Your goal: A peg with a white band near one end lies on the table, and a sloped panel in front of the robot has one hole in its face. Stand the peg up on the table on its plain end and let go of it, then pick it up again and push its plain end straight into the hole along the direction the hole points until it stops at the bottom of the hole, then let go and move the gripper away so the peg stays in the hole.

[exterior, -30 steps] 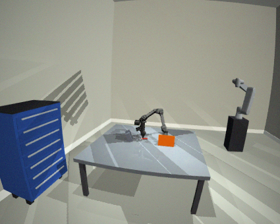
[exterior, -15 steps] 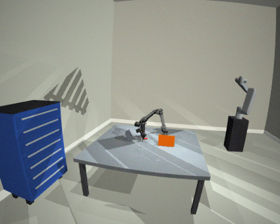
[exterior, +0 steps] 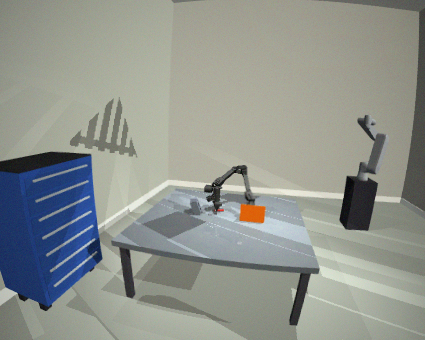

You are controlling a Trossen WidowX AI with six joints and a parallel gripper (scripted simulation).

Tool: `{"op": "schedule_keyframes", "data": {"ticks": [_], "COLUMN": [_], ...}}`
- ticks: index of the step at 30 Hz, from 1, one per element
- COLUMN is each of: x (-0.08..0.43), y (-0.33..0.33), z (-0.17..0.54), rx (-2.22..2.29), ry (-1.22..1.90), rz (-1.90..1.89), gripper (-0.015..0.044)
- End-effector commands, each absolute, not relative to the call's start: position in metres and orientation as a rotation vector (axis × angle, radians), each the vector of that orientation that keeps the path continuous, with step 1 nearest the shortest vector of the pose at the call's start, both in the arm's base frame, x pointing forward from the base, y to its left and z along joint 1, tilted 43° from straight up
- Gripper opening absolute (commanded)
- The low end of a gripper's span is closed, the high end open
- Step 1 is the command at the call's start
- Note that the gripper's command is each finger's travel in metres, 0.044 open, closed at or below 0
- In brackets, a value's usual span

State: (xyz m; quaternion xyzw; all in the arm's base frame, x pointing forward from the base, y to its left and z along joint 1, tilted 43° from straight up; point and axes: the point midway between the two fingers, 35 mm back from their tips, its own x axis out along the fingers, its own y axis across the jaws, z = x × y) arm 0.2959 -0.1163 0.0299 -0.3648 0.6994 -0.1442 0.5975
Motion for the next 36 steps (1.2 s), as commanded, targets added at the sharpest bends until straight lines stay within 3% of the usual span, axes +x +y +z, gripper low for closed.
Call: {"op": "schedule_keyframes", "data": {"ticks": [1,8,17,36], "x": [0.2959,0.2959,0.2959,0.292], "y": [-0.1167,-0.1167,-0.1167,-0.1123], "z": [0.0299,0.0299,0.0299,0.0362], "rx": [-0.852,-0.852,-0.852,-0.851], "ry": [1.624,1.624,1.624,1.52], "rz": [-0.334,-0.334,-0.334,-0.282], "gripper": [0.011,0.011,0.0051,0.0051]}}
